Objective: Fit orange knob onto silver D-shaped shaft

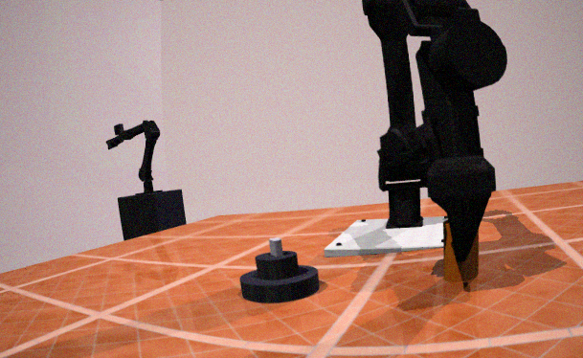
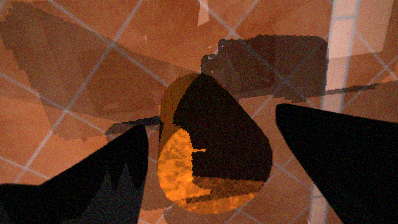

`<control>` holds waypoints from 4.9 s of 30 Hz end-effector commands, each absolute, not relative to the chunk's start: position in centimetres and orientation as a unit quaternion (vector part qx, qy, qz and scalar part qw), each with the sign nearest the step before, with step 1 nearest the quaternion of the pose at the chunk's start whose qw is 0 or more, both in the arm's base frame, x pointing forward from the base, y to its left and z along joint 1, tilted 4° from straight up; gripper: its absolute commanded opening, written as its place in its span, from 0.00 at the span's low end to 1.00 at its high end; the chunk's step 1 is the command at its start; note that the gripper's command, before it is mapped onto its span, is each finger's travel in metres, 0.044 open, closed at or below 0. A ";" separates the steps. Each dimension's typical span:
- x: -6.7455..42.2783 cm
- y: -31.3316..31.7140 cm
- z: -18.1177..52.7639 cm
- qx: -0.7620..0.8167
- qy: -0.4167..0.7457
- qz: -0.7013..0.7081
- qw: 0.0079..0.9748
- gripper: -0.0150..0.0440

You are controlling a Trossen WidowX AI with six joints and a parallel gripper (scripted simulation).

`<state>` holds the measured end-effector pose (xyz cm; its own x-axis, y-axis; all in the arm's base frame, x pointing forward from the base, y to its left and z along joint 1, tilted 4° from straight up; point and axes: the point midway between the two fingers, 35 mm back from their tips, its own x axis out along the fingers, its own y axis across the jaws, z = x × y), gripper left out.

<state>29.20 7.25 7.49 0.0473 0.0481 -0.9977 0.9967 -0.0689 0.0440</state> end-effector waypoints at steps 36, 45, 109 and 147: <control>29.5 7.1 9.7 0.550 0.479 -0.481 0.486 1.00; 29.6 7.2 8.3 0.550 0.479 -0.481 0.486 1.00; 30.2 7.1 13.8 0.550 0.479 -0.479 0.488 0.25; 30.7 2.7 18.4 0.544 0.478 -0.479 0.495 0.25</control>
